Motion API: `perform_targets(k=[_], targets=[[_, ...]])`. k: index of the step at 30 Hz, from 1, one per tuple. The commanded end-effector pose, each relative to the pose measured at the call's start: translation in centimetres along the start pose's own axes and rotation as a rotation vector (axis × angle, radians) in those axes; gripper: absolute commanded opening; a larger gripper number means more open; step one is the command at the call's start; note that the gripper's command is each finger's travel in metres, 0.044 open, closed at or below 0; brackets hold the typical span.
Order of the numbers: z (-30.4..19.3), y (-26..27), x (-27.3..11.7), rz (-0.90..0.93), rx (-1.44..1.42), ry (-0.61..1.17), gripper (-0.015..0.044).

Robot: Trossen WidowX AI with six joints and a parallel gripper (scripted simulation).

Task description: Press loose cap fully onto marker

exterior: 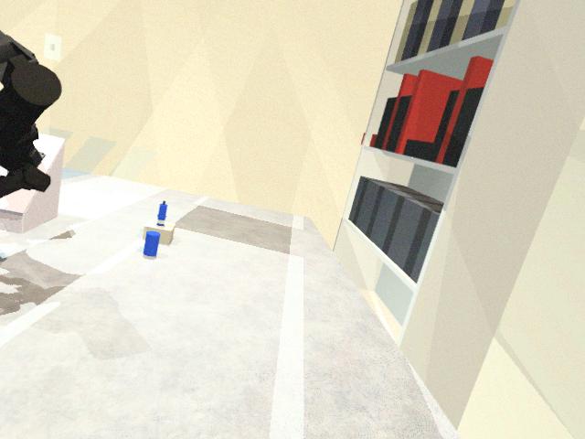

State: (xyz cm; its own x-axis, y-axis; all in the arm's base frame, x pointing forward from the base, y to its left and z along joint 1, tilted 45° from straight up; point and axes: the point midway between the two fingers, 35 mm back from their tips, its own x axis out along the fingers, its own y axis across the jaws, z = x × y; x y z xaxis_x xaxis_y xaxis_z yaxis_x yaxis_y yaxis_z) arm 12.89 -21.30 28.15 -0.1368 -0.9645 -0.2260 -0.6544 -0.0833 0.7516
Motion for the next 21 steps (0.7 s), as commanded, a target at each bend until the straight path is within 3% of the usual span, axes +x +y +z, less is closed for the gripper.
perform_targets(k=[1,6,13,21], targets=[[-0.2,-0.2,0.0,-0.007,-0.014,0.004,0.0374],[-2.9,-6.7,-1.6,-0.168,-0.554,0.099,0.0254],[-4.0,-17.3,-6.6,-0.332,-1.486,0.339,0.0254],[-1.4,-25.5,-12.4,-0.364,-2.296,0.621,0.0254]])
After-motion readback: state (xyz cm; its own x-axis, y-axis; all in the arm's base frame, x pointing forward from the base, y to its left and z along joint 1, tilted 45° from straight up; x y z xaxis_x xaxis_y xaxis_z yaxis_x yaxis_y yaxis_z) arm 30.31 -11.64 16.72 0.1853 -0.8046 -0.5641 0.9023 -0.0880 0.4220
